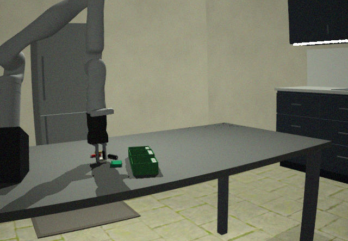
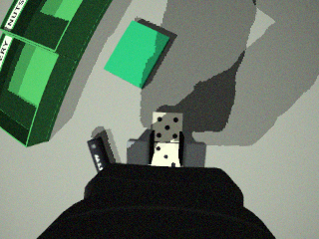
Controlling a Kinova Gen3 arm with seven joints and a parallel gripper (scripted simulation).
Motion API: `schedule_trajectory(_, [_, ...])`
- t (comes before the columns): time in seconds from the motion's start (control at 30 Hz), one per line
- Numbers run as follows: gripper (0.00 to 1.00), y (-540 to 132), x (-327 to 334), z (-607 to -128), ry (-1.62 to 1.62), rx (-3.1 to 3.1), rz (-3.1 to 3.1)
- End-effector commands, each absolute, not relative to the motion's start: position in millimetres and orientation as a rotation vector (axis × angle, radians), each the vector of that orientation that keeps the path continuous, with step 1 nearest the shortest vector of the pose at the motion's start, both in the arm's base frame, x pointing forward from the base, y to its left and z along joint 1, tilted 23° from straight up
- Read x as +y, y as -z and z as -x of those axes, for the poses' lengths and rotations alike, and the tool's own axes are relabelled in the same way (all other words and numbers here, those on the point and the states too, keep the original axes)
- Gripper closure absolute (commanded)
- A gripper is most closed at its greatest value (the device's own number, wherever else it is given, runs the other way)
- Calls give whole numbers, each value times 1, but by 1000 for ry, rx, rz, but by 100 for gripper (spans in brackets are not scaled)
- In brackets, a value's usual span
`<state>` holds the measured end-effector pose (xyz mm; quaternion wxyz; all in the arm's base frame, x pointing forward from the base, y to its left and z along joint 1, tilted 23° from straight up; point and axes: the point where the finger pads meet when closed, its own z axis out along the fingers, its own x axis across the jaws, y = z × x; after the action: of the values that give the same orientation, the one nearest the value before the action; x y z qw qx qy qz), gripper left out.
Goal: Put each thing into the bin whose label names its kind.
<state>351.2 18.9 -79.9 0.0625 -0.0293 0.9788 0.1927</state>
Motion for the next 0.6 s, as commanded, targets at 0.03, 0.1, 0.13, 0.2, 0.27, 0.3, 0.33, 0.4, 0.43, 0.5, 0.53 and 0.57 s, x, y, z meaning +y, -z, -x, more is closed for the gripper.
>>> schedule_trajectory(0.03, [51,67,11,-353,-575,2951,82])
schedule_trajectory(0.1, [51,61,9,-352,-575,2951,82])
schedule_trajectory(0.13, [51,58,8,-351,-575,2951,82])
schedule_trajectory(0.2, [51,52,5,-351,-575,2951,82])
schedule_trajectory(0.27, [51,52,5,-351,-575,2951,82])
schedule_trajectory(0.3, [51,49,4,-350,-575,2951,82])
schedule_trajectory(0.33, [51,46,3,-350,-575,2951,82])
schedule_trajectory(0.4, [51,40,0,-349,-575,2951,82])
schedule_trajectory(0.43, [51,37,-1,-349,-575,2951,82])
schedule_trajectory(0.5, [51,31,-4,-348,-575,2951,82])
schedule_trajectory(0.53, [51,28,-5,-347,-575,2951,82])
schedule_trajectory(0.57, [51,28,-5,-347,-575,2951,82])
